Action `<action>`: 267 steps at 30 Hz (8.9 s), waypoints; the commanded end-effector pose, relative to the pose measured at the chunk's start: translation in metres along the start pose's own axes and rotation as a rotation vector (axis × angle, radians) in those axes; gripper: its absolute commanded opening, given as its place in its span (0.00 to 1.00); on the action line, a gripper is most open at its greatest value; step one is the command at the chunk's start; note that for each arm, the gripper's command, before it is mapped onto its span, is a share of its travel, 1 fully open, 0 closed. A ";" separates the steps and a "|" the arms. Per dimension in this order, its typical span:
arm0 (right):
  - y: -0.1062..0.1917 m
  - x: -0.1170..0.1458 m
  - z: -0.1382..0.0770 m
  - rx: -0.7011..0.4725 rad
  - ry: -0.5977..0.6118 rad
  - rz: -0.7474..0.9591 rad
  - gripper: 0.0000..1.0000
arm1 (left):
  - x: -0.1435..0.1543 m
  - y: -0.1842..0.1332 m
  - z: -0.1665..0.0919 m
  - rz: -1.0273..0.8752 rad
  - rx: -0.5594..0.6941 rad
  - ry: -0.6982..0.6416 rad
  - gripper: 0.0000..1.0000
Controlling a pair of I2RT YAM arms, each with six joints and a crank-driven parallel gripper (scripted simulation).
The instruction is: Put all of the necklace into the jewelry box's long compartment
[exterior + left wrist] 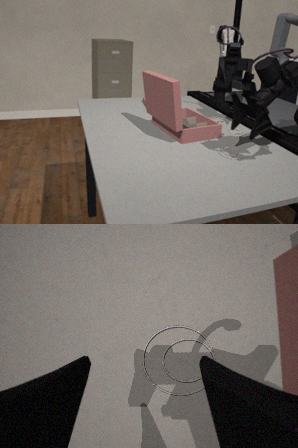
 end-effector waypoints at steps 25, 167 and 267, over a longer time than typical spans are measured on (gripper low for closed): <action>0.001 -0.009 0.002 0.002 -0.042 0.001 1.00 | 0.020 0.002 0.006 0.249 0.182 0.329 0.25; -0.062 -0.173 -0.203 -0.132 -0.129 0.040 1.00 | -0.099 0.009 -0.001 0.596 0.363 0.801 0.00; -0.073 -0.188 -0.217 0.444 -0.143 -0.040 1.00 | -0.241 -0.285 -0.063 1.434 -0.150 -0.242 0.00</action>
Point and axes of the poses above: on each arm, the point where the finger pads meet when closed, its own z axis out along the fingers, its own y axis across the jaws, x = y × z, the point moved 5 cm from there along -z, back along the fingers, and after that the axes turned 7 degrees about z, right-handed, at the moved point
